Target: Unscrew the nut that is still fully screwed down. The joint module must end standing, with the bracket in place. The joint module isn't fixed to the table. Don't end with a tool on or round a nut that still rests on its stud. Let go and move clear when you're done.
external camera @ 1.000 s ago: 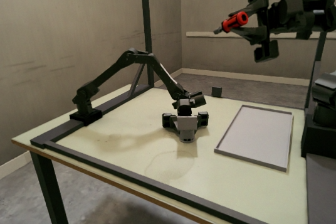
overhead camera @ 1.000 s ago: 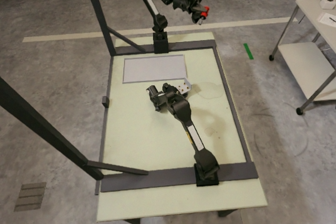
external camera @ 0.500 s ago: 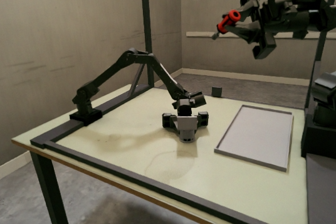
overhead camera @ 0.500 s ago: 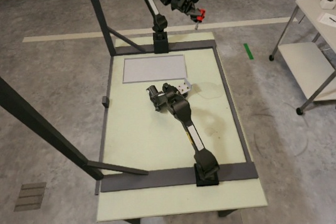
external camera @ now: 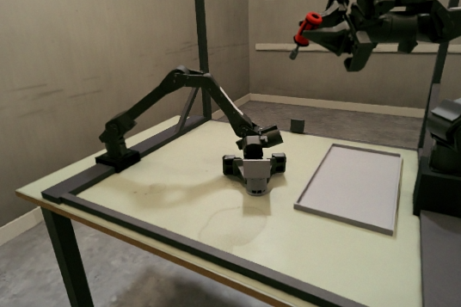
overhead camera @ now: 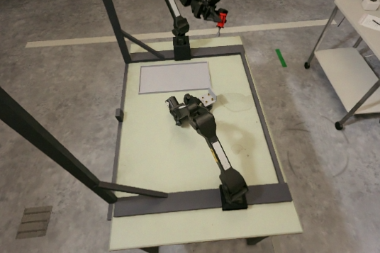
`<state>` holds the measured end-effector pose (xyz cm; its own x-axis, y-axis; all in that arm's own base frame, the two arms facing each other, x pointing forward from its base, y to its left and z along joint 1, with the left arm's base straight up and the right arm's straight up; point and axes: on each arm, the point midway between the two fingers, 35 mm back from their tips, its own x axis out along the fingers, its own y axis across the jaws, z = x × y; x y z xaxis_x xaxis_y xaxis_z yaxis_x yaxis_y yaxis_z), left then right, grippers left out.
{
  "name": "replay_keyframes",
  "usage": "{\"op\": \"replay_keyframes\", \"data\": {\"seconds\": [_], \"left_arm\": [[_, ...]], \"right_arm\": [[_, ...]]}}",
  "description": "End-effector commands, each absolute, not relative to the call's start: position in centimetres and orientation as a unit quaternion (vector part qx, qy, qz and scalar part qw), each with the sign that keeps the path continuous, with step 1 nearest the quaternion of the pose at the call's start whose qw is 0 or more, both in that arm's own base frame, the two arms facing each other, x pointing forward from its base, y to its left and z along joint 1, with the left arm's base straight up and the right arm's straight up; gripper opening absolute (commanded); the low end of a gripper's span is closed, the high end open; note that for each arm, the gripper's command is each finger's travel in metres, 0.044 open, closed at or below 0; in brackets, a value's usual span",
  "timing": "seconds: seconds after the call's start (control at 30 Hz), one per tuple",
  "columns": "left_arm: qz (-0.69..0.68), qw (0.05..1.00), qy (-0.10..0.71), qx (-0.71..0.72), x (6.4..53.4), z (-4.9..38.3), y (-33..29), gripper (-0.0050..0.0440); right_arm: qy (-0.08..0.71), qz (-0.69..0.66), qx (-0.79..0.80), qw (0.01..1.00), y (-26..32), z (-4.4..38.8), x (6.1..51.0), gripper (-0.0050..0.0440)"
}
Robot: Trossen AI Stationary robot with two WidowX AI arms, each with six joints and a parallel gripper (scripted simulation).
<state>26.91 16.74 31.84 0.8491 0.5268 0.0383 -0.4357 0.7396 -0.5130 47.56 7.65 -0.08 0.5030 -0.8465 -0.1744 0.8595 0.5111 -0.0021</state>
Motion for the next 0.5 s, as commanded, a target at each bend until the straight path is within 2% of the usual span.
{"op": "replay_keyframes", "data": {"seconds": [0.0, 0.47], "left_arm": [[0.253, 0.933, -0.107, -0.231, 26.7, 33.7, 16.4, 0.0135], [0.22, 0.97, -0.061, -0.08, 28.1, 33.7, 13.7, 0.0135]], "right_arm": [[0.062, -0.491, 0.064, 0.867, 7.8, 2.2, 48.1, 0.0245], [0.062, -0.491, 0.064, 0.867, 7.8, 2.2, 48.1, 0.0245]]}}
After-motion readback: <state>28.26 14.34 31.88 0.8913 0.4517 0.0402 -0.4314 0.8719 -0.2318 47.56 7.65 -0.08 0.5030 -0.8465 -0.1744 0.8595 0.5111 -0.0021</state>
